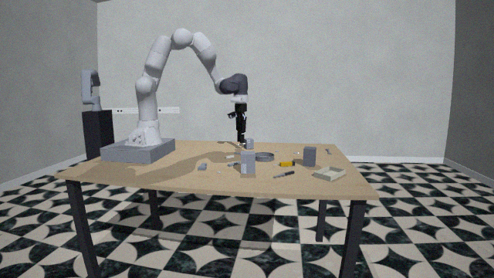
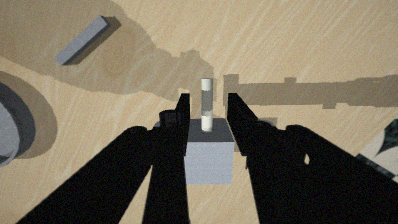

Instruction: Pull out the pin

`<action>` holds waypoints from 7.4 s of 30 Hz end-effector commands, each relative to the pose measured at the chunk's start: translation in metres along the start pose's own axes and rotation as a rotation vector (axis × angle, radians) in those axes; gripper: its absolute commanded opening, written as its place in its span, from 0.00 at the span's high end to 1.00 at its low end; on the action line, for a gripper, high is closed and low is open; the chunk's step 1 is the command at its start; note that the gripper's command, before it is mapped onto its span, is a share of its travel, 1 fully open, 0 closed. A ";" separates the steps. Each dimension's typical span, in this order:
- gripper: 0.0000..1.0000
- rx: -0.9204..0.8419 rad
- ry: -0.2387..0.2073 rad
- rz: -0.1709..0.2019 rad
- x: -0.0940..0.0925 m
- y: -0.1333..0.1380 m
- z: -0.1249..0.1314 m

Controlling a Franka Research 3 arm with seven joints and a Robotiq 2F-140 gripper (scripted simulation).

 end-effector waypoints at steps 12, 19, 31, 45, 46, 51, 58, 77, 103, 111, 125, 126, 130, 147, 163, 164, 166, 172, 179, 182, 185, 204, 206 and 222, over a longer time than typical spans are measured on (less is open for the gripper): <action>0.68 0.005 -0.013 0.000 0.003 0.001 0.004; 0.68 0.005 -0.014 0.000 0.004 0.001 0.004; 0.68 0.004 -0.012 0.001 0.014 0.001 0.004; 0.68 0.003 -0.013 0.000 0.016 0.001 0.004; 0.68 0.003 -0.013 0.000 0.016 0.001 0.004; 0.90 0.003 -0.013 0.000 0.016 0.001 0.004; 0.90 0.003 -0.013 0.000 0.016 0.001 0.004; 0.90 0.003 -0.013 0.000 0.016 0.001 0.004; 0.90 0.003 -0.013 0.000 0.016 0.001 0.003; 0.90 0.003 -0.013 0.000 0.017 -0.001 -0.003; 0.90 0.003 -0.011 -0.001 0.018 -0.004 -0.014; 0.90 0.003 -0.010 -0.001 0.018 -0.004 -0.015; 0.90 0.003 -0.010 -0.001 0.018 -0.005 -0.017; 0.90 0.004 -0.010 -0.001 0.018 -0.004 -0.013; 0.90 0.005 -0.006 -0.002 0.019 -0.006 -0.021; 0.90 0.005 -0.006 -0.002 0.019 -0.006 -0.021; 0.90 0.005 -0.007 -0.002 0.019 -0.006 -0.020; 0.90 0.006 -0.007 -0.002 0.019 -0.006 -0.020; 0.90 0.007 -0.008 -0.002 0.019 -0.006 -0.018; 0.90 0.008 -0.009 -0.001 0.019 -0.006 -0.017; 0.90 0.008 -0.009 -0.001 0.019 -0.006 -0.016; 0.90 0.007 -0.006 -0.002 0.019 -0.007 -0.022; 0.90 0.007 -0.006 -0.002 0.019 -0.007 -0.022; 0.90 0.007 -0.012 -0.001 0.018 -0.007 -0.023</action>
Point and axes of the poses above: the point where the finger pads meet when closed, its own x axis out along the fingers, its own y axis across the jaws, z = x × y, the point moved 4 cm from there along -x, back along the fingers, and after that the axes turned 15 degrees about x, right-handed, at the moved point
